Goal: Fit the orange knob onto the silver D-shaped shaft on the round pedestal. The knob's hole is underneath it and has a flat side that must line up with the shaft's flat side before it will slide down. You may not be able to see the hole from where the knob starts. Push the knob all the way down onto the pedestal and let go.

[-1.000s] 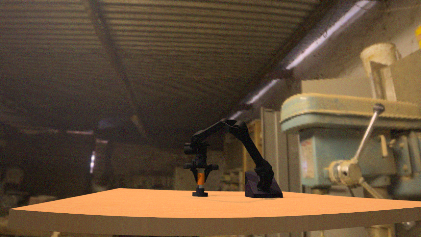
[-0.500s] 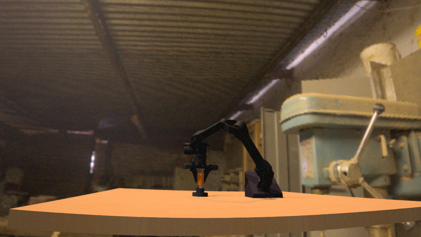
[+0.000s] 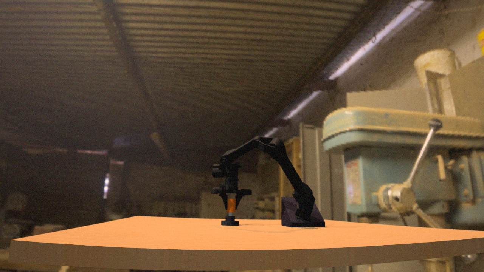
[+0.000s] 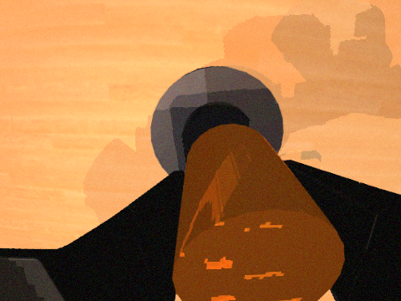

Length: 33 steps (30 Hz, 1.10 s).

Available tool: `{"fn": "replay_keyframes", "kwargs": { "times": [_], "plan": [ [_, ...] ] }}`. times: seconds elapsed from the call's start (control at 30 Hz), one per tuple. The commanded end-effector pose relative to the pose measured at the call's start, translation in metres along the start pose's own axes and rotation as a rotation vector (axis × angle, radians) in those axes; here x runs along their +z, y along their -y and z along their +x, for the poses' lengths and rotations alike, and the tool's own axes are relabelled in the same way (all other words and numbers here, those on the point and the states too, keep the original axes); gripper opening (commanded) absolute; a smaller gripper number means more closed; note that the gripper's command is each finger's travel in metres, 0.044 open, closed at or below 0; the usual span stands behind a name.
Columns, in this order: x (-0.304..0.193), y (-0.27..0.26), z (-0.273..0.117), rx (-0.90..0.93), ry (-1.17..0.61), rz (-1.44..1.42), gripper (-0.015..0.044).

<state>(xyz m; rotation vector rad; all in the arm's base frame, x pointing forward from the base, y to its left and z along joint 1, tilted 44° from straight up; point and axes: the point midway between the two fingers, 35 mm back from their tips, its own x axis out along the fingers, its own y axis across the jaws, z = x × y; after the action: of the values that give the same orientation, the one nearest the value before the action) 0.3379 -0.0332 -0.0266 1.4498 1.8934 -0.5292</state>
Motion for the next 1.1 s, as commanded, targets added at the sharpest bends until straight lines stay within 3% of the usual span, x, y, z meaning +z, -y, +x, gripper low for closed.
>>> {"fn": "replay_keyframes", "kwargs": {
  "times": [0.0, 0.27, 1.07],
  "plan": [
    [-0.0013, 0.0004, -0.0041, 0.001, 0.005, -0.007, 0.0],
    [-0.0013, -0.001, -0.0046, 0.002, 0.005, 0.2, 0.0],
    [0.0004, -0.0012, -0.0021, 0.002, 0.005, 0.203, 0.0]
  ]
}}
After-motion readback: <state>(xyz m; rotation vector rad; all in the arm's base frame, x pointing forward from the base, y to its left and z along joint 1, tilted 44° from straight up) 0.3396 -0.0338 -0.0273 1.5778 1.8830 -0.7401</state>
